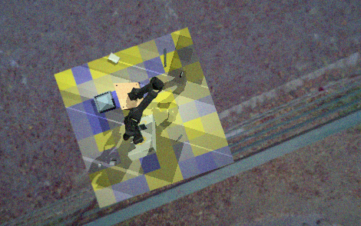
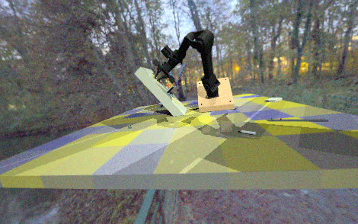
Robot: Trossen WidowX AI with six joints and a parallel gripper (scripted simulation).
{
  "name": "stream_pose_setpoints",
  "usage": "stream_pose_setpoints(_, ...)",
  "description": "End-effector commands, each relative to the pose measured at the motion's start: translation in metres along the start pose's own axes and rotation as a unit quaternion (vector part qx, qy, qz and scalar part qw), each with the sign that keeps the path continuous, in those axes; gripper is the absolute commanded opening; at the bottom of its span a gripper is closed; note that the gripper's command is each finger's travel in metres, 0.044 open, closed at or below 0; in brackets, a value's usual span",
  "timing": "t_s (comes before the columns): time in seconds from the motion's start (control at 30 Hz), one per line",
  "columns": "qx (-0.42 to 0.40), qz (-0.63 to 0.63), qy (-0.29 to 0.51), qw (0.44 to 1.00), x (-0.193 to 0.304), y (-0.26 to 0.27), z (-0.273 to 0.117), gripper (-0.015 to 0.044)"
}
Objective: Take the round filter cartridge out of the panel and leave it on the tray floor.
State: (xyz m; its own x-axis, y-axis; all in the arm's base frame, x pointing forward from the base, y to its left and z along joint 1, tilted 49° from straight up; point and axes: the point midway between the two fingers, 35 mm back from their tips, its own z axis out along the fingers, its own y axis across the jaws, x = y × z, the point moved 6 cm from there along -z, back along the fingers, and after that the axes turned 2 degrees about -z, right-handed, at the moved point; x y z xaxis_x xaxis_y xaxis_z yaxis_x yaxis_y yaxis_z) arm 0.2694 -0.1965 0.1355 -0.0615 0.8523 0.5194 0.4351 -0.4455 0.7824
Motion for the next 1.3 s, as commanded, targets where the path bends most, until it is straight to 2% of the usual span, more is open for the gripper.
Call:
stream_pose_setpoints(0.0, 0.010, 0.076, 0.005, 0.997, 0.0031, 0.0007, 0.0141, 0.0000)
stream_pose_setpoints(0.17, 0.010, 0.149, 0.004, 0.989, 0.0031, 0.0007, 0.0154, 0.0000)
stream_pose_setpoints(0.4, 0.010, 0.095, 0.005, 0.995, 0.0032, 0.0007, 0.0166, 0.0000)
stream_pose_setpoints(1.27, 0.010, 0.095, 0.005, 0.995, 0.0032, 0.0007, 0.0166, 0.0000)
